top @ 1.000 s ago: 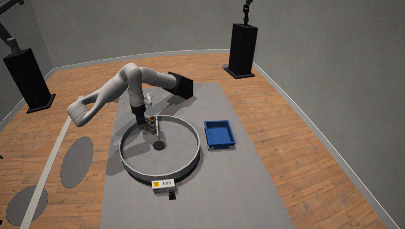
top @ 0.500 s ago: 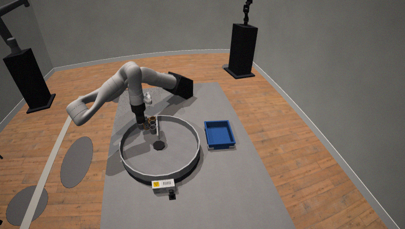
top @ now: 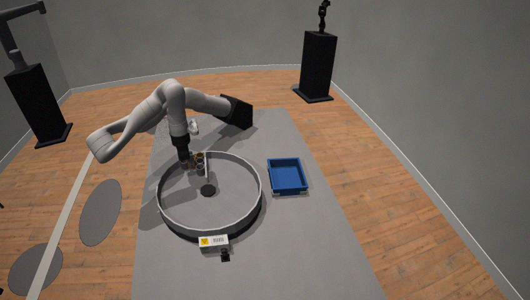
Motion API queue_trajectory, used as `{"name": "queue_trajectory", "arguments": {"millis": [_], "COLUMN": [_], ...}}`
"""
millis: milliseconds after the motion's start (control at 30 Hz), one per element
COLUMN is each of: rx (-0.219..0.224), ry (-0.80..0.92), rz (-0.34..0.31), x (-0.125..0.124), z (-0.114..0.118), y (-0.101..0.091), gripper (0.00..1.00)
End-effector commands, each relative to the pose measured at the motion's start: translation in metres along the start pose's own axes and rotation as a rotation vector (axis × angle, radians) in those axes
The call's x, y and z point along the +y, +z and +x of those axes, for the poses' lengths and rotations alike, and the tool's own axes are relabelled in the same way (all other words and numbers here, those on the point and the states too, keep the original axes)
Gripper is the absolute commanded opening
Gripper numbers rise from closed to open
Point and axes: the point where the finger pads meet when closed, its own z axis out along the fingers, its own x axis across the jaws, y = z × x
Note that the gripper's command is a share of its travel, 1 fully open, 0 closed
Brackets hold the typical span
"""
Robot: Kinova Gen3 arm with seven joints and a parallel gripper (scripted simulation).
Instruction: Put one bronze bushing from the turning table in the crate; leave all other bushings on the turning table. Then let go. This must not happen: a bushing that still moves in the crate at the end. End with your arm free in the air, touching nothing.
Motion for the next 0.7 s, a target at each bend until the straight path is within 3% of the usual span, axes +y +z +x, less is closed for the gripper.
{"name": "queue_trajectory", "arguments": {"millis": [0,667], "rx": [0.002,0.002], "ry": [0.000,0.000], "rz": [0.000,0.000], "x": [0.0000,0.0000], "z": [0.0006,0.0005], "y": [-0.0007,-0.0082], "gripper": [0.00,0.00]}}
